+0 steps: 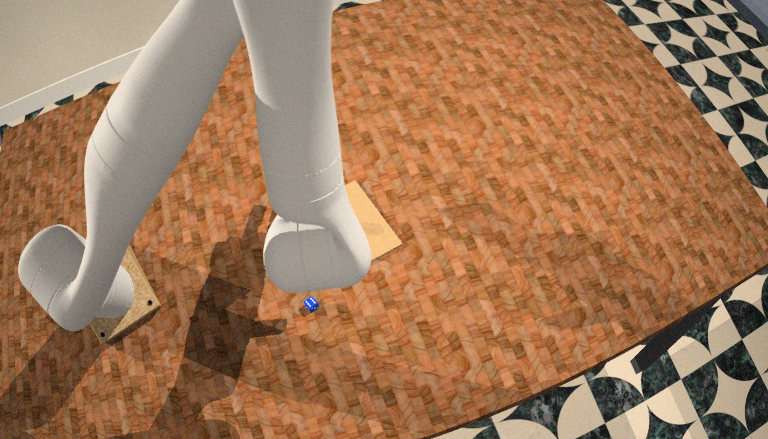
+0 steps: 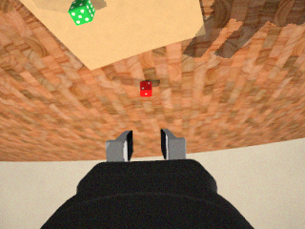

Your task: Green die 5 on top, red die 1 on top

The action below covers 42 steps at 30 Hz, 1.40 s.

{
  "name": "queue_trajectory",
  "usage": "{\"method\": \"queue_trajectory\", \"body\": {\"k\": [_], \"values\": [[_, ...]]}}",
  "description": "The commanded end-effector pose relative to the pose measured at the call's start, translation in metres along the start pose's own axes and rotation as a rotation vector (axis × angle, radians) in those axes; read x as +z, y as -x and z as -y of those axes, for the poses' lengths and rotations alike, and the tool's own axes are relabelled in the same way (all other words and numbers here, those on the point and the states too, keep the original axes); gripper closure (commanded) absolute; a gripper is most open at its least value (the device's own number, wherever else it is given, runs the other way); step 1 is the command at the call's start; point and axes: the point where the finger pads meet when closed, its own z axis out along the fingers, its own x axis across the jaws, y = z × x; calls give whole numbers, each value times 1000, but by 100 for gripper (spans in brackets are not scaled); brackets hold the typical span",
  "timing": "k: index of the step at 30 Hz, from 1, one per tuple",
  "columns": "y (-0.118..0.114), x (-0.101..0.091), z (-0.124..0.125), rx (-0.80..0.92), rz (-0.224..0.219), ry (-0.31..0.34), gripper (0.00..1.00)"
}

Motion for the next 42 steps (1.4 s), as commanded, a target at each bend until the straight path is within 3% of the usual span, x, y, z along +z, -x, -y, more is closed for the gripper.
{"method": "queue_trajectory", "body": {"k": [1,10,22,24,39,42], "values": [[0,0,-2,-4,-1,-1,36],[-1,2,-3,-4,-5,-33,36],[-2,6,-10,-3,-6,-173,36],[-2,6,-10,-3,-6,-173,36],[-1,14,-24,-2,-2,-424,36],[-2,14,-25,-2,-4,-440,36]]}}
